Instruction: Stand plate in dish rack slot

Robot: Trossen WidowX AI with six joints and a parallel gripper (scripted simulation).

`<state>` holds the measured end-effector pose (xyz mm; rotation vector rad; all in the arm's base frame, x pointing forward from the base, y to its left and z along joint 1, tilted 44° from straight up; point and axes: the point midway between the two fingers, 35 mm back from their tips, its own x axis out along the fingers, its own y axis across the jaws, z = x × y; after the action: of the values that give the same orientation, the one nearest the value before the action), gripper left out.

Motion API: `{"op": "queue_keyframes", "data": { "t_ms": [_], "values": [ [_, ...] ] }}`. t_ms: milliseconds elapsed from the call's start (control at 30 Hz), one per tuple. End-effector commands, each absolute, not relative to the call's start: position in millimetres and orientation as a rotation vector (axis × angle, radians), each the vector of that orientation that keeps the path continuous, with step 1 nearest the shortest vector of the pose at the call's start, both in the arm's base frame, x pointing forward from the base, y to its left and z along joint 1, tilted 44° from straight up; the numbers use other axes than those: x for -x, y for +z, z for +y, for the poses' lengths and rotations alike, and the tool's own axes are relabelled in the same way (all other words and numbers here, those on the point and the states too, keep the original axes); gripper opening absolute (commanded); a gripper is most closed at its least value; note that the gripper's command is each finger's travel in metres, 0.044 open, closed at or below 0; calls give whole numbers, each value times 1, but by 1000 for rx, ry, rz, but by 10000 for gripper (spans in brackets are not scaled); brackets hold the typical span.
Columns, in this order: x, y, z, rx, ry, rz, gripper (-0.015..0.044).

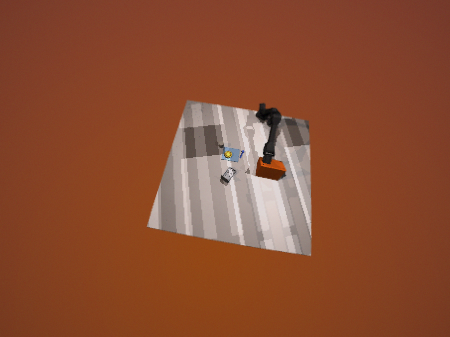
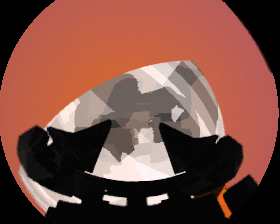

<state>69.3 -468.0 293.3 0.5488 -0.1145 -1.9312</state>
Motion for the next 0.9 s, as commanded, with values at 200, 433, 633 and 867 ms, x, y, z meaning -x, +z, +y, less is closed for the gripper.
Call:
{"op": "queue_keyframes", "data": {
  "t_ms": [200, 433, 633, 867],
  "values": [
    [-124, 256, -432, -552, -1755, 134, 400],
    [-151, 236, -411, -524, -1663, 275, 400],
    [-189, 221, -394, -487, -1581, 373, 400],
    [-232, 195, -367, -411, -1474, 518, 400]
  ]
}}
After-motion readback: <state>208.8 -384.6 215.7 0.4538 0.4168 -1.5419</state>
